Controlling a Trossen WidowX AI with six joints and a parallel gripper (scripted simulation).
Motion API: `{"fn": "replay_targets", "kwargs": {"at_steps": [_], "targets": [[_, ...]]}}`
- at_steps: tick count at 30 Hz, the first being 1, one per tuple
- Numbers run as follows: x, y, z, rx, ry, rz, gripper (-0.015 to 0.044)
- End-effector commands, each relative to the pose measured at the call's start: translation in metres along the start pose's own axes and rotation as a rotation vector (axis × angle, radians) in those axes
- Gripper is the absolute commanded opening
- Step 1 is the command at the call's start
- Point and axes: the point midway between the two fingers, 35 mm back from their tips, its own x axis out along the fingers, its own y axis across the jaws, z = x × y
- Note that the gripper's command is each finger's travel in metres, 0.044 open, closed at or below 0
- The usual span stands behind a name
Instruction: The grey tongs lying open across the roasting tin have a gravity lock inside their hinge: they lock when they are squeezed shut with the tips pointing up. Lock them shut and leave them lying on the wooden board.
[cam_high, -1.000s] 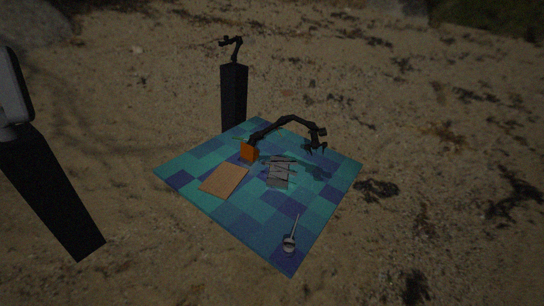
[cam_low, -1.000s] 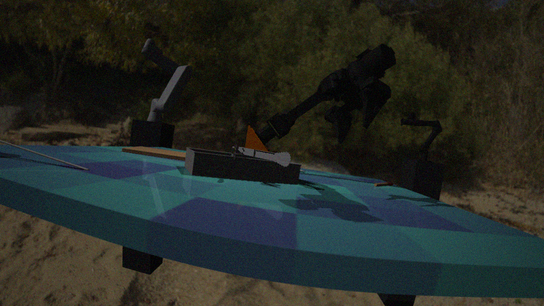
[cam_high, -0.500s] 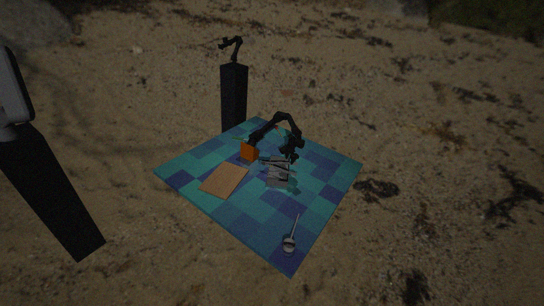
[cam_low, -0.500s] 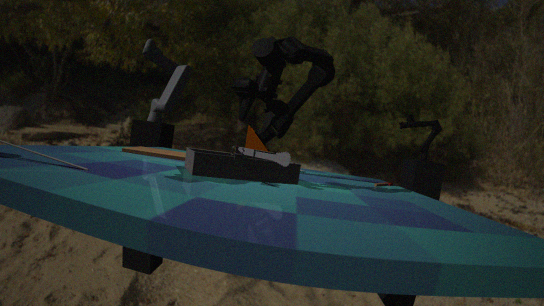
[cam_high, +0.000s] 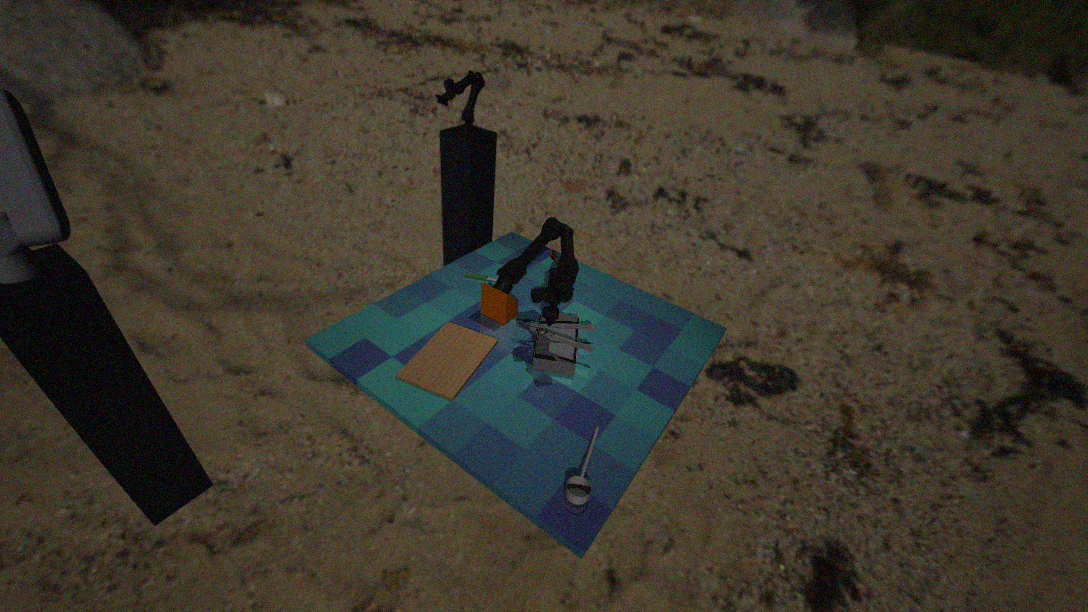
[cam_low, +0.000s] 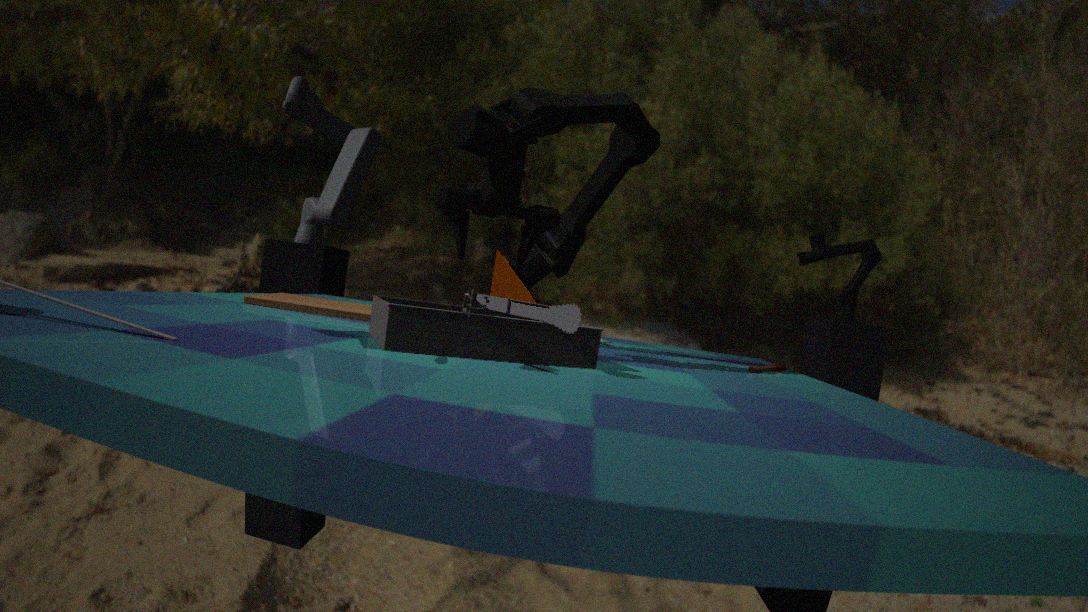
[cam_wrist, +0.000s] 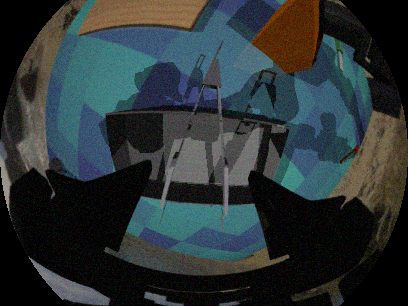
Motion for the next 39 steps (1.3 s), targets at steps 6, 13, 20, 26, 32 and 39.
{"fn": "replay_targets", "kwargs": {"at_steps": [6,13,20,26,32,39], "targets": [[0.005,0.0,-0.001,0.015,0.003,-0.007,0.044],[0.016,0.001,-0.002,0.015,0.002,-0.005,0.044],[0.028,0.002,-0.003,0.015,0.002,-0.004,0.044],[0.038,0.002,-0.003,0.015,0.003,-0.004,0.044],[0.048,0.002,-0.004,0.015,0.003,-0.004,0.044],[0.059,0.002,-0.004,0.015,0.003,-0.004,0.044]]}}
